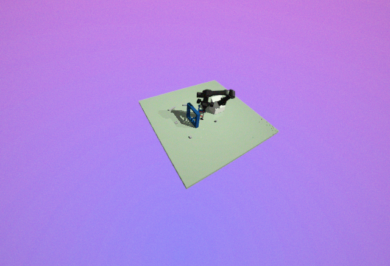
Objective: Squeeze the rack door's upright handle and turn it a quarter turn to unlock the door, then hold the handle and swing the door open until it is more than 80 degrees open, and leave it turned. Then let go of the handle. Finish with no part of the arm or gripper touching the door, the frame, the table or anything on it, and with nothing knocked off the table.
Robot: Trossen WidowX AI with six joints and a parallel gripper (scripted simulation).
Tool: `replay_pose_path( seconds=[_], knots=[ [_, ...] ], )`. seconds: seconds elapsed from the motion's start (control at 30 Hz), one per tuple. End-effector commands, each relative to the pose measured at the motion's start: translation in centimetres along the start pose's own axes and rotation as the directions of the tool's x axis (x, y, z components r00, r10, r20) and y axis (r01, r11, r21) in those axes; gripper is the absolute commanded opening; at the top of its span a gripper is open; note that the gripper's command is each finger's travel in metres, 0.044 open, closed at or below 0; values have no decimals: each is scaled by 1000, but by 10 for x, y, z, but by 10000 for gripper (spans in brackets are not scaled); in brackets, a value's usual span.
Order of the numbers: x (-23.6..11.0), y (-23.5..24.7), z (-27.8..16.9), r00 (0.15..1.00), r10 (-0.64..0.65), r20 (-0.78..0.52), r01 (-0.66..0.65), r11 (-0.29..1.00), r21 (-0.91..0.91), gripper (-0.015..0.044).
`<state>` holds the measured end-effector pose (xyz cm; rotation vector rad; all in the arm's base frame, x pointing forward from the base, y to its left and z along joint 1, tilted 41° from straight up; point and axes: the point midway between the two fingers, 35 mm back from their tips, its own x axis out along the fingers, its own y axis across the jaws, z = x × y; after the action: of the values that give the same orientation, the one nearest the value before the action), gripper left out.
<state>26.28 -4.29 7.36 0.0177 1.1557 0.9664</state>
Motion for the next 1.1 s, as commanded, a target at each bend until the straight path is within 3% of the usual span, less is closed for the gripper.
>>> replay_pose_path(
  seconds=[0.0, 1.07],
  knots=[
    [0, 9, 2, 1000, 2, 7, -2, 997, 74, 13],
    [0, 69, 35, 1000, 4, 8, -8, 853, 521, 13]
  ],
)
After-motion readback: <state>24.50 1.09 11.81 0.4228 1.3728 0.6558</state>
